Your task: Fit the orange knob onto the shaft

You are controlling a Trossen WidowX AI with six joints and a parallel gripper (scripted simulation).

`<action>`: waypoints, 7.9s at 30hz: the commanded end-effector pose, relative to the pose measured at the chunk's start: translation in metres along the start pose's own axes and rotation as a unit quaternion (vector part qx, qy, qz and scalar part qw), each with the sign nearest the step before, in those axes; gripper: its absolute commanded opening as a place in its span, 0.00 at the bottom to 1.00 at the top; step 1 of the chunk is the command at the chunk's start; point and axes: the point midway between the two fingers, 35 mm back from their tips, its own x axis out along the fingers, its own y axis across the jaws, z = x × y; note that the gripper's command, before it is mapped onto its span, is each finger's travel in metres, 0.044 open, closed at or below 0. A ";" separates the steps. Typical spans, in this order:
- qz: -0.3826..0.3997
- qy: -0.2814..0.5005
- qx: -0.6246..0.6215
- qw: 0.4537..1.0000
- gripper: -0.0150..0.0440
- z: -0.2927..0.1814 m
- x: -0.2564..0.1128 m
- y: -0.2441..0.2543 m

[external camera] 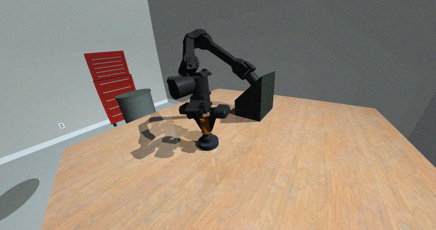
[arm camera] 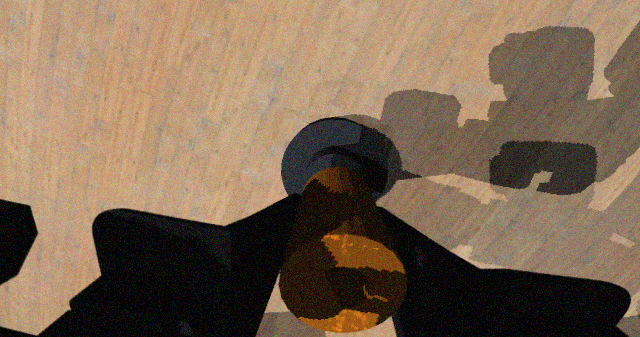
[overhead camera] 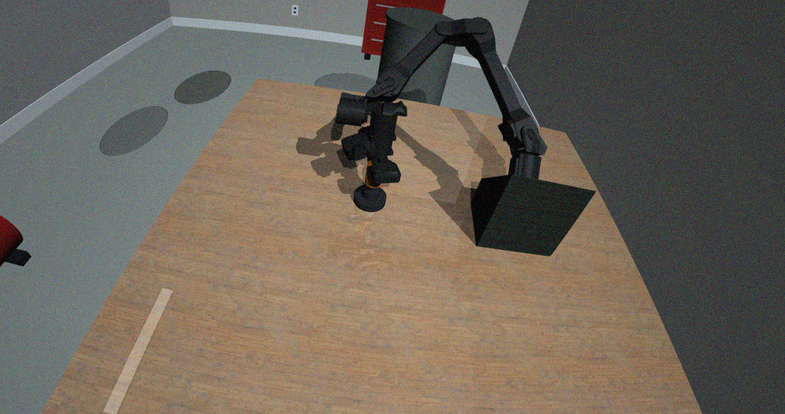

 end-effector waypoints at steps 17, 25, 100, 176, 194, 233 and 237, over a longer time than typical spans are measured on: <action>-0.002 -0.001 -0.013 1.000 0.25 0.001 -0.003 0.002; -0.002 -0.001 -0.105 0.995 0.25 0.001 -0.001 0.002; -0.002 -0.001 -0.289 0.957 0.25 0.002 -0.003 0.002; -0.002 0.000 -0.500 0.866 0.25 0.003 -0.001 0.001; -0.002 0.000 -0.500 0.866 0.25 0.002 0.002 0.000; -0.002 0.000 -0.588 0.809 0.25 0.001 0.001 0.002; -0.002 0.000 -0.588 0.809 0.25 0.002 -0.002 0.001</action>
